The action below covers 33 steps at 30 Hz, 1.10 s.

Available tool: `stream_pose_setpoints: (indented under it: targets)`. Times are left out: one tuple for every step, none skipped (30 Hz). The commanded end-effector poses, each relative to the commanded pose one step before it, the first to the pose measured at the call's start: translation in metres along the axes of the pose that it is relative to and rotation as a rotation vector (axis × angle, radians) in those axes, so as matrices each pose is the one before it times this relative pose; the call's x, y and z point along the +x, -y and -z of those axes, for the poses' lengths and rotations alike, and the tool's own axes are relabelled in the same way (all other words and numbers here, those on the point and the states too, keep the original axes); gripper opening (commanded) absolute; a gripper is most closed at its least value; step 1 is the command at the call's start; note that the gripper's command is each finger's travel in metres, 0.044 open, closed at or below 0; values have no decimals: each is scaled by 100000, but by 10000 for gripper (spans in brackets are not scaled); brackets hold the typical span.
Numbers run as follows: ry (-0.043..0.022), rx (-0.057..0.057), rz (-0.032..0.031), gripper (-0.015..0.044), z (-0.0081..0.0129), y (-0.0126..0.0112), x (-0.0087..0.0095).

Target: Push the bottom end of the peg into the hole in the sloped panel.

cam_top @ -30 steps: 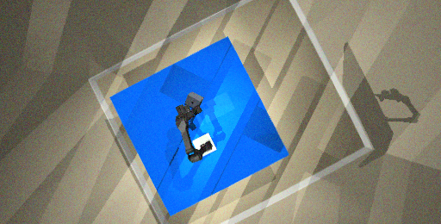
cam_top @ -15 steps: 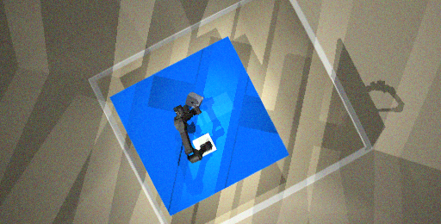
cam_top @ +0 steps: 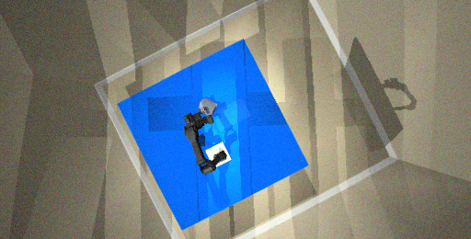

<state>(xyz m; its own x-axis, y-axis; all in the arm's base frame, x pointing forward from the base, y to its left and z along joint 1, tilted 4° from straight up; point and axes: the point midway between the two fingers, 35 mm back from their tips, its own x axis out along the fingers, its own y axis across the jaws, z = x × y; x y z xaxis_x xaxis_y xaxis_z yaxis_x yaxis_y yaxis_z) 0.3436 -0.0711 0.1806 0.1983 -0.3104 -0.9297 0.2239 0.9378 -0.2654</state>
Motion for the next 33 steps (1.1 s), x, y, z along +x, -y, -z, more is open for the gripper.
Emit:
stream_pose_setpoints:
  targets:
    - [1308,4311,882,0,-176,-148,-216]
    - [189,819,105,0,-21,-50,-33]
    - [190,819,103,0,-21,-50,-33]
    - [191,819,101,0,-20,-50,-33]
    - [193,820,99,0,-20,-50,-33]
    - [194,820,96,0,-19,-50,-33]
    - [195,820,94,0,-19,-50,-34]
    - [196,821,92,0,-18,-51,-34]
    - [197,821,90,0,-18,-51,-34]
    - [198,822,87,0,-17,-51,-34]
    - [200,822,85,0,-17,-51,-34]
    - [201,822,83,0,-17,-51,-34]
    - [202,823,80,0,-16,-51,-34]
    - [203,823,78,0,-16,-52,-34]
    - [204,823,76,0,-15,-52,-35]
    - [205,824,73,0,-15,-52,-35]
    - [206,824,71,0,-14,-52,-35]
    - [207,825,69,0,-14,-52,-35]
    - [207,825,66,0,-13,-52,-35]
    - [208,825,64,0,-13,-52,-35]
    - [209,826,62,0,-12,-52,-35]
    - [210,826,59,0,-12,-53,-35]
    - [211,827,57,0,-12,-53,-36]
    - [211,827,54,0,-11,-53,-36]
    - [212,827,52,0,-11,-53,-36]
    - [213,828,49,0,-10,-53,-36]
    - [214,828,47,0,-10,-53,-36]
    - [214,829,44,0,-9,-53,-36]
    - [215,829,42,0,-9,-53,-36]
    - [215,829,39,0,-8,-53,-36]
    - [216,830,37,0,-8,-53,-36]
    - [216,830,34,0,-7,-53,-37]
    - [217,831,32,0,-7,-53,-37]
